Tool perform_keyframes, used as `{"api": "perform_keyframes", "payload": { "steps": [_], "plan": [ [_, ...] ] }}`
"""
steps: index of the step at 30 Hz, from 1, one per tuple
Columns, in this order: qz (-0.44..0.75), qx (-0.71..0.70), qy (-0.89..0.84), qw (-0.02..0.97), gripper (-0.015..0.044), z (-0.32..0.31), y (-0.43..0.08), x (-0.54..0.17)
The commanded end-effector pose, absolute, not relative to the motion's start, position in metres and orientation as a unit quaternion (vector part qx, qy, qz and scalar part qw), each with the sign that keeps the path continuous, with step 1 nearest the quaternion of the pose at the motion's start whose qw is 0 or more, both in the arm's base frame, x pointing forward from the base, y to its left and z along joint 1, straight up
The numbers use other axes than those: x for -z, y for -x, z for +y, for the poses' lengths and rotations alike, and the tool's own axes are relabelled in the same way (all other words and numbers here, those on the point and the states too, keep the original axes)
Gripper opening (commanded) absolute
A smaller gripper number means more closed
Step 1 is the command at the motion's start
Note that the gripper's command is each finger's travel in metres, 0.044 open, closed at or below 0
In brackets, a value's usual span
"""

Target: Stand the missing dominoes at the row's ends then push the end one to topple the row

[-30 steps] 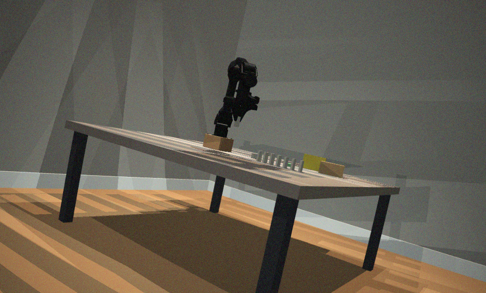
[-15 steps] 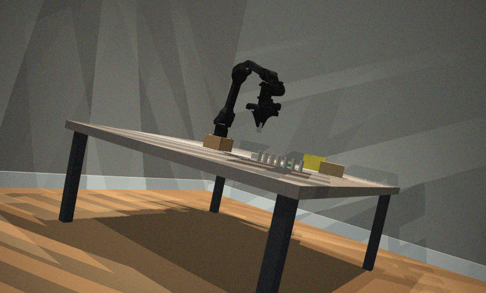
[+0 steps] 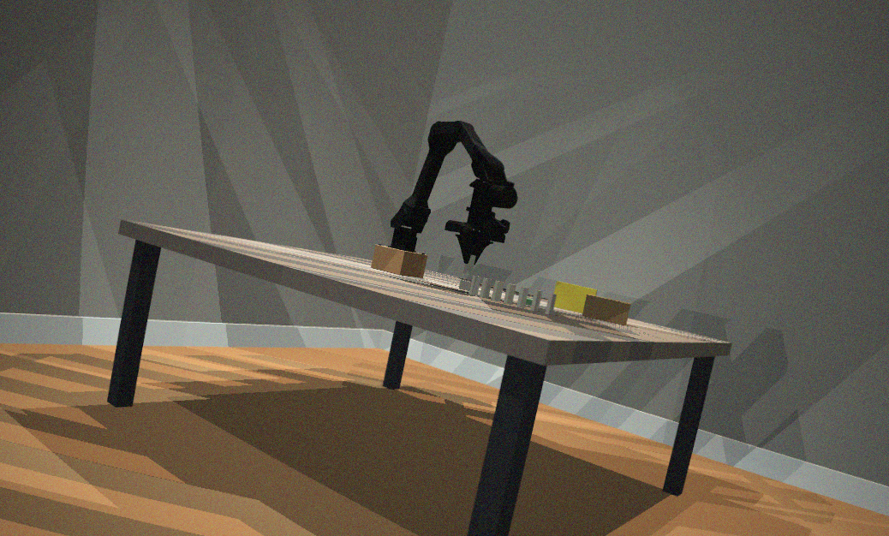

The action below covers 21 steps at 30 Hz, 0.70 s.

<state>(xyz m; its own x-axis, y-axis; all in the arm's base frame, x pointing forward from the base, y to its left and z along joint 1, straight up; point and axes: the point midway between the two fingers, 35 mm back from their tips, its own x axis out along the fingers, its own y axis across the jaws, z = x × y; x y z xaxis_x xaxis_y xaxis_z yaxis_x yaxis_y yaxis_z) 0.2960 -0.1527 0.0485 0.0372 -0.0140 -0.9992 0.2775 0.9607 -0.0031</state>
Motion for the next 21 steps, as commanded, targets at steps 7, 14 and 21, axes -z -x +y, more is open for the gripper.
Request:
{"api": "perform_keyframes", "payload": {
  "steps": [7,14,21],
  "plan": [
    [0.689,0.104,-0.097,0.711,0.0107,-0.15,-0.29,-0.002],
    [0.689,0.104,-0.097,0.711,0.0107,-0.15,-0.29,-0.002],
    [0.689,0.104,-0.097,0.711,0.016,-0.15,-0.29,-0.002]
  ]
}}
